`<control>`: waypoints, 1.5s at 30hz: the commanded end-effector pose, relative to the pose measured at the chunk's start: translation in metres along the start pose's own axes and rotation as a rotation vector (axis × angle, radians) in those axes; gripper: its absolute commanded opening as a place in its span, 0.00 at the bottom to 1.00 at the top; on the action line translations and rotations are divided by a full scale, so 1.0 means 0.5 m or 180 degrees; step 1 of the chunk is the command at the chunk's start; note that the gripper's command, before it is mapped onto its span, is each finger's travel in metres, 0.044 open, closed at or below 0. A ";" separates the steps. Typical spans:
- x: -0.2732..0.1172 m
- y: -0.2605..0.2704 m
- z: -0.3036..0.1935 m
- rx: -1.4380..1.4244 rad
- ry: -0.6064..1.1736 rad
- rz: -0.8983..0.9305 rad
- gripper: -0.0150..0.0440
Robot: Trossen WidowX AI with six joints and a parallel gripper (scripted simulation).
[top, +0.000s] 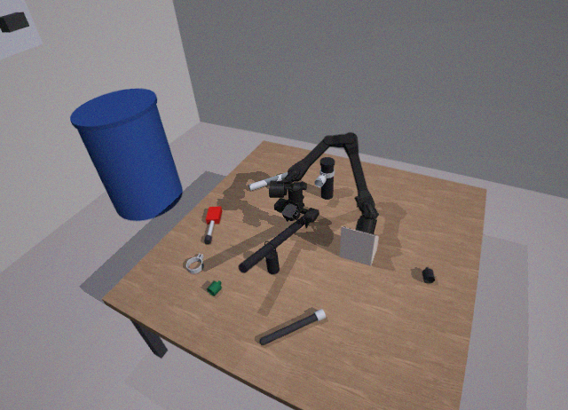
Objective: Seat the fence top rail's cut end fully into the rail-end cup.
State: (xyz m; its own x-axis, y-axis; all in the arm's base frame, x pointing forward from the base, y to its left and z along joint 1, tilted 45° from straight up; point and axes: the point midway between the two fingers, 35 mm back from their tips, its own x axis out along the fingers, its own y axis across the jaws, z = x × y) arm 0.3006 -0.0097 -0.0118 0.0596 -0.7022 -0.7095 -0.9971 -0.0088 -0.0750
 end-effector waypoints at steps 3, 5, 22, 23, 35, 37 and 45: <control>0.022 0.004 -0.002 -0.0019 0.0020 0.0008 1.00; 0.029 0.004 -0.002 -0.0019 0.0022 0.0008 1.00; 0.046 0.006 -0.003 -0.0019 0.0027 0.0008 0.59; 0.046 0.006 -0.003 -0.0019 0.0027 0.0008 0.58; 0.043 0.006 -0.003 -0.0019 0.0026 0.0008 0.38; 0.037 0.007 -0.003 -0.0019 0.0026 0.0008 0.29; 0.012 0.014 -0.013 0.0002 0.0208 0.0076 0.25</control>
State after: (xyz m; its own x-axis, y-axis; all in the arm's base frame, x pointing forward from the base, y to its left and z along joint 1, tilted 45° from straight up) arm 0.2925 -0.0259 -0.0201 0.0264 -0.7262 -0.6870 -0.9982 0.0175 -0.0569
